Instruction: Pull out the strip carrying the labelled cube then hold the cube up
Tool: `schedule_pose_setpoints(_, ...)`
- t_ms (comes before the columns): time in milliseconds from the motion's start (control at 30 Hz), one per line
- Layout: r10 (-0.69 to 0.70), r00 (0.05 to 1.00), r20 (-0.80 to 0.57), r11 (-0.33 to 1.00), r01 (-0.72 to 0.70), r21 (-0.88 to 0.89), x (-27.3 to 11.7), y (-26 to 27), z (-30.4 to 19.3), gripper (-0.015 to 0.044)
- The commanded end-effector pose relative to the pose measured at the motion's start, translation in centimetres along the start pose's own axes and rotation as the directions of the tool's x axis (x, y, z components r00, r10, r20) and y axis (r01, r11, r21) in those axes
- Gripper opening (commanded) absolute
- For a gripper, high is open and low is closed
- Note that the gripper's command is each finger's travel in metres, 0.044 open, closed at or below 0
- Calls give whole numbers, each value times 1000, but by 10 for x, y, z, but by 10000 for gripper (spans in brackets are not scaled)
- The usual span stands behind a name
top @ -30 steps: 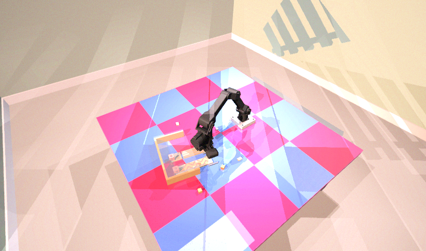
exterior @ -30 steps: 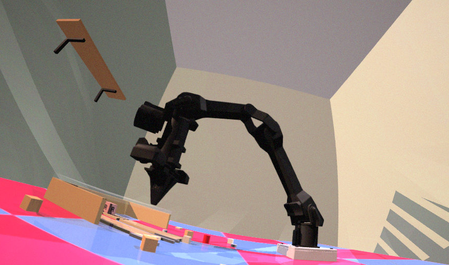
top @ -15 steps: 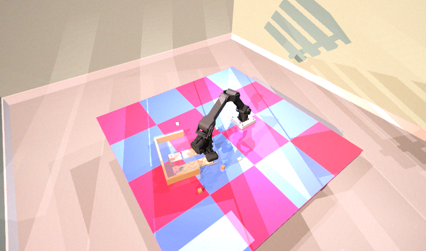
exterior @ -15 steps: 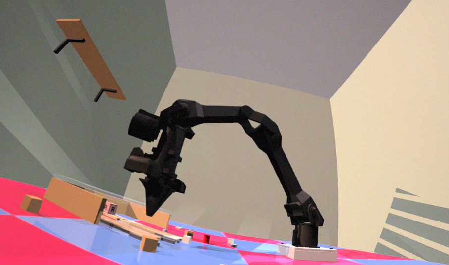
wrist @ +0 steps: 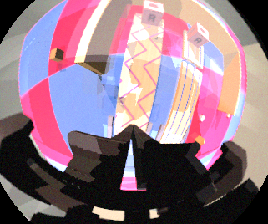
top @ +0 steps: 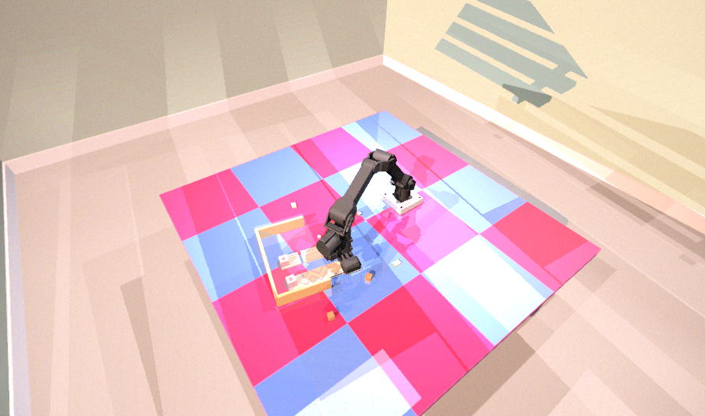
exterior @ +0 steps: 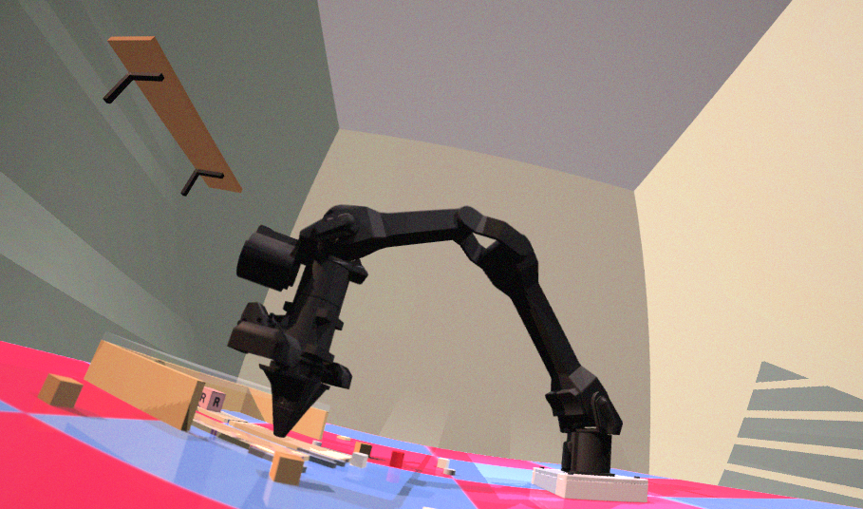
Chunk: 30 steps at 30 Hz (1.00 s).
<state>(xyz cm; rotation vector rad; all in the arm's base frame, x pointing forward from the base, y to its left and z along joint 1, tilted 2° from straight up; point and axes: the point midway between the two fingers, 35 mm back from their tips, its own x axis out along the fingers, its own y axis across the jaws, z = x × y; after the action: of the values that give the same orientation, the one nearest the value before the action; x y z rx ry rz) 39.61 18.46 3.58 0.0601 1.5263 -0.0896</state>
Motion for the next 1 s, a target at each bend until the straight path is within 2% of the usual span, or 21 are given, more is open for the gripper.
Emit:
schedule_pose_setpoints(0, 3, 1000, -1, 1000, -3, 4, 6, 1, -1, 0)
schedule_pose_setpoints(967, 3, 1000, -1, 1000, -3, 4, 14, 1, -1, 0)
